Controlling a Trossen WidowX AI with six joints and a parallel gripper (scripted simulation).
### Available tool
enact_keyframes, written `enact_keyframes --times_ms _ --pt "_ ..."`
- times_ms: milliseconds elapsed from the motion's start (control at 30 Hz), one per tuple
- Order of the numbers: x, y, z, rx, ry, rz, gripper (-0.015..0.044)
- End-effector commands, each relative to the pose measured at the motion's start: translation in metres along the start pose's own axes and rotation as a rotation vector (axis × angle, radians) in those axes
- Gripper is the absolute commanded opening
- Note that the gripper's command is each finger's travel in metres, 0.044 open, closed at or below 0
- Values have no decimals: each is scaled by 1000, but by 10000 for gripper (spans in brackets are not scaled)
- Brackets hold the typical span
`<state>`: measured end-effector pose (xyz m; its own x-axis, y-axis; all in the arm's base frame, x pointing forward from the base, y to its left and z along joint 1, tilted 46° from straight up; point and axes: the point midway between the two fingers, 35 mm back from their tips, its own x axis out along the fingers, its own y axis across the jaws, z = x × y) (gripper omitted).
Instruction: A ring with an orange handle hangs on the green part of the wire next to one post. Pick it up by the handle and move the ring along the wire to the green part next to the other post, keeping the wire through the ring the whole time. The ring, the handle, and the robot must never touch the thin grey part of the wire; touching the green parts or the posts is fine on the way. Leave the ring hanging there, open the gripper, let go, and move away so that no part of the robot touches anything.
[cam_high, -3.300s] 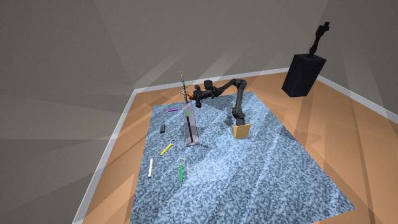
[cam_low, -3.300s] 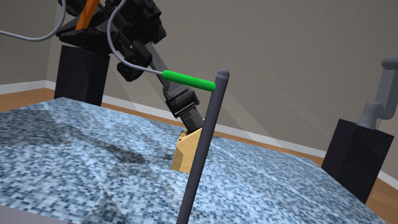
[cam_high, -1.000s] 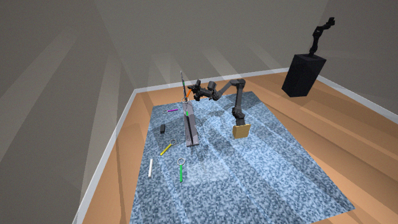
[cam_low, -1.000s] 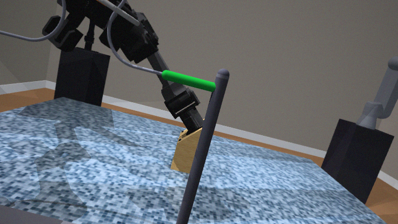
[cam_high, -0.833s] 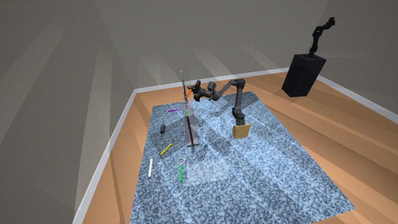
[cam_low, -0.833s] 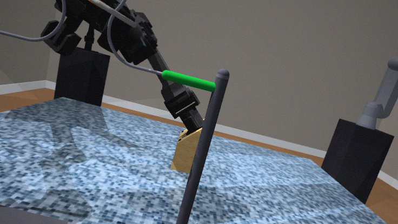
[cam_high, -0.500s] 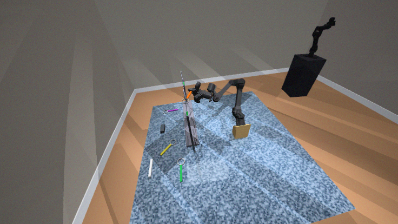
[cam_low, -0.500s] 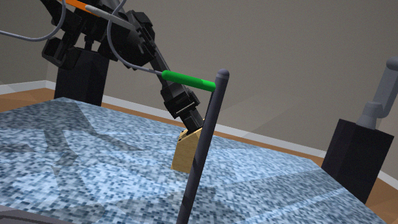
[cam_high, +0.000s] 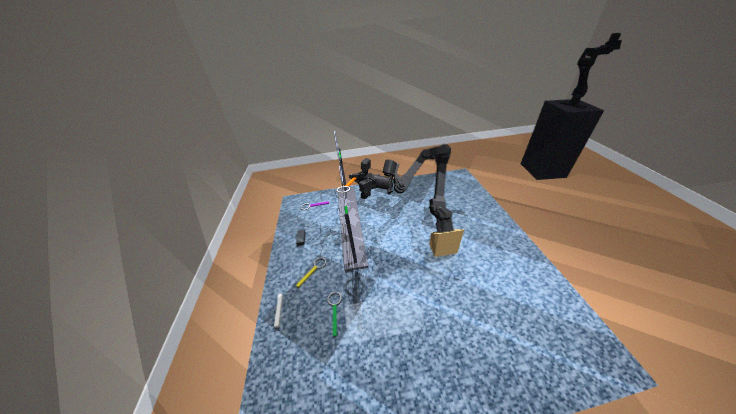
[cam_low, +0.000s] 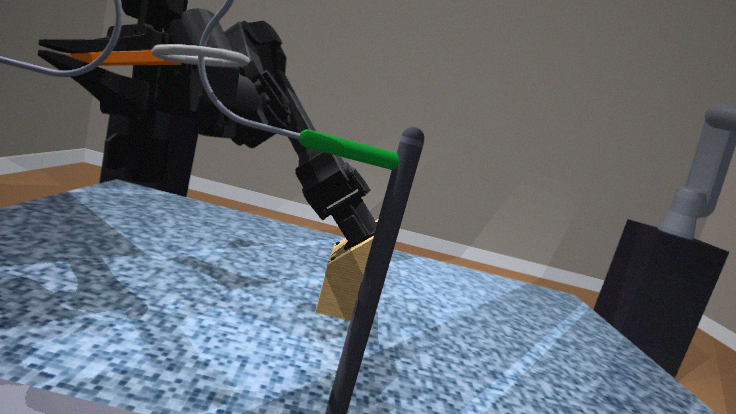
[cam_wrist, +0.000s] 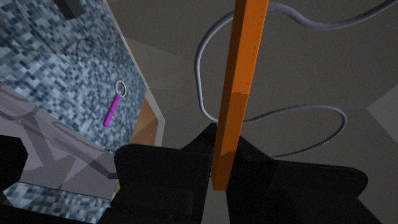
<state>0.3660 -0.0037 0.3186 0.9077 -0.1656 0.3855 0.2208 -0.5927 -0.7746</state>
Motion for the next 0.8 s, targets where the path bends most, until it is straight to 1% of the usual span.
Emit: enact_keyframes --times_ms 0,133,367,767 --pt "-3 19 1 97 15 59 -150" --pt "-6 32 3 176 21 102 -150" --pt "-3 59 10 337 -32 170 -150" --pt "-18 97 29 591 -3 299 -150"
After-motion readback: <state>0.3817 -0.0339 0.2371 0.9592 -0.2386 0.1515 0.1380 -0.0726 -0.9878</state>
